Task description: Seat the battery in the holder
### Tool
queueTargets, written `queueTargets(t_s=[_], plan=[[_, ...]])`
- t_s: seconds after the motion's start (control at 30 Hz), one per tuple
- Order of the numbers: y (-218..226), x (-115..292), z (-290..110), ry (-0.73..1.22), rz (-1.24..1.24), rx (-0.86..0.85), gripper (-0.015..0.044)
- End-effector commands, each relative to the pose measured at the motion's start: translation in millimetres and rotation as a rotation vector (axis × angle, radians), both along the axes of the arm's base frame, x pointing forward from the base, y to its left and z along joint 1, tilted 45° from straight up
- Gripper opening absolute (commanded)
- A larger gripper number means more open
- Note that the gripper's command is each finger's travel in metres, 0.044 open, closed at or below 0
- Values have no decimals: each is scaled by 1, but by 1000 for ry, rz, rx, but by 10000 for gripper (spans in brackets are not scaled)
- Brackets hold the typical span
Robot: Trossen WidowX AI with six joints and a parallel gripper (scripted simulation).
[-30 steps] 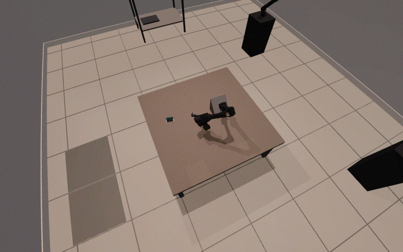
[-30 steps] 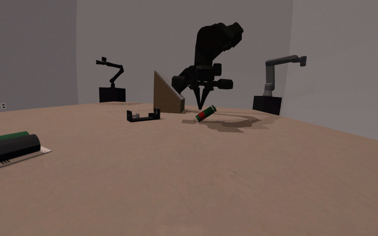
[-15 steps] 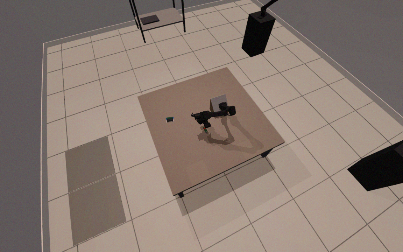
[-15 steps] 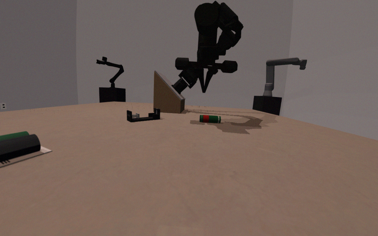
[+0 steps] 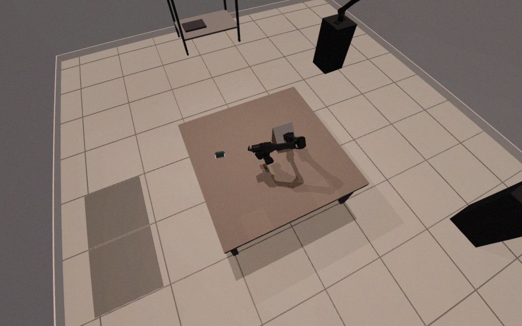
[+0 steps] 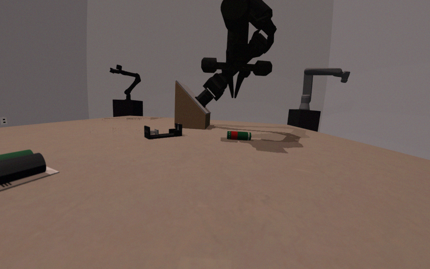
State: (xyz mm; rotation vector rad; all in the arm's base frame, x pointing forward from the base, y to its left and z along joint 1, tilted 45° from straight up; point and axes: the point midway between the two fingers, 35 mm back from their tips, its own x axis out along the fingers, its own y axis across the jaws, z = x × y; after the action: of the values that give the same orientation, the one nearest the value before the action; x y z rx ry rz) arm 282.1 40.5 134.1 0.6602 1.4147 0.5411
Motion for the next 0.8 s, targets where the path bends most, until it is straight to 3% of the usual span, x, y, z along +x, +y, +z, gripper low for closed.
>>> queueTargets(t_s=[0.0, 0.23, 0.53, 0.77], plan=[[4, 1, -3, 76, -79, 8, 79], [27, 5, -15, 475, -492, 58, 244], [57, 7, -29, 972, -999, 132, 244], [63, 7, -31, 1079, -1106, 148, 244]])
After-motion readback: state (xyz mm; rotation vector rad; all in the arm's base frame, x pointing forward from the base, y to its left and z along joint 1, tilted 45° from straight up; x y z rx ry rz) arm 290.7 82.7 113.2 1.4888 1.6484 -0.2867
